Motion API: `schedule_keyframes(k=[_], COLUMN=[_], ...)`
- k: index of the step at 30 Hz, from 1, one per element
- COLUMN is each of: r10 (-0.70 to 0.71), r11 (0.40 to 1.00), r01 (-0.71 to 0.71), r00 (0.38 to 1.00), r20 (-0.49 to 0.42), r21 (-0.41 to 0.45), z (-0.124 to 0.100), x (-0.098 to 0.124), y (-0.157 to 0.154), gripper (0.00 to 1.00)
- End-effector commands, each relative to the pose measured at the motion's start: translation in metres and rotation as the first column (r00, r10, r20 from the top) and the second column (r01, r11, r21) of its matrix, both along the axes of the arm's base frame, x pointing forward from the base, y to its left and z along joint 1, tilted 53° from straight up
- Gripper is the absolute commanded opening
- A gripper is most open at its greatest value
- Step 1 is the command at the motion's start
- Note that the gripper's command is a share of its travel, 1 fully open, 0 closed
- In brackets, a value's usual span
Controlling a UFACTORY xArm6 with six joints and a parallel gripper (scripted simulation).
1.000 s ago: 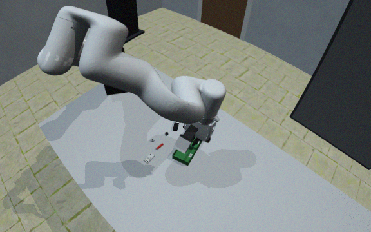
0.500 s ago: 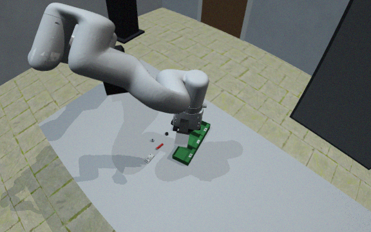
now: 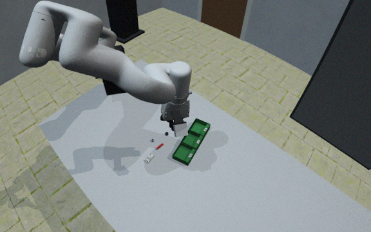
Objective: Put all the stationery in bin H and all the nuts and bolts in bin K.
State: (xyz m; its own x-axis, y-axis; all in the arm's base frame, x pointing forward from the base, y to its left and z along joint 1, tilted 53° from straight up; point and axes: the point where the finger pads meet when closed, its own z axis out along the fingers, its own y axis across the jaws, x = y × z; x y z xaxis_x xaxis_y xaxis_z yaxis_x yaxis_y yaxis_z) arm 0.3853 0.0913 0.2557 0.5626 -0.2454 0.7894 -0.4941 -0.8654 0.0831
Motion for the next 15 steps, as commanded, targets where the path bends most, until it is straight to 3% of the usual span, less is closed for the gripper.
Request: schedule_keyframes(k=[1, 12, 15], r10=[0.11, 0.258, 0.321], r11=[0.989, 0.929, 0.88], r01=[-0.116, -0.295, -0.384], r00=[0.992, 0.949, 0.914], r20=[-0.062, -0.181, -0.246], r21=[-0.087, -0.223, -0.28], z=[-0.018, -0.046, -0.06], x=[-0.018, -0.041, -0.052], y=[-0.005, -0.013, -0.017], gripper=[0.07, 0.07, 0.07])
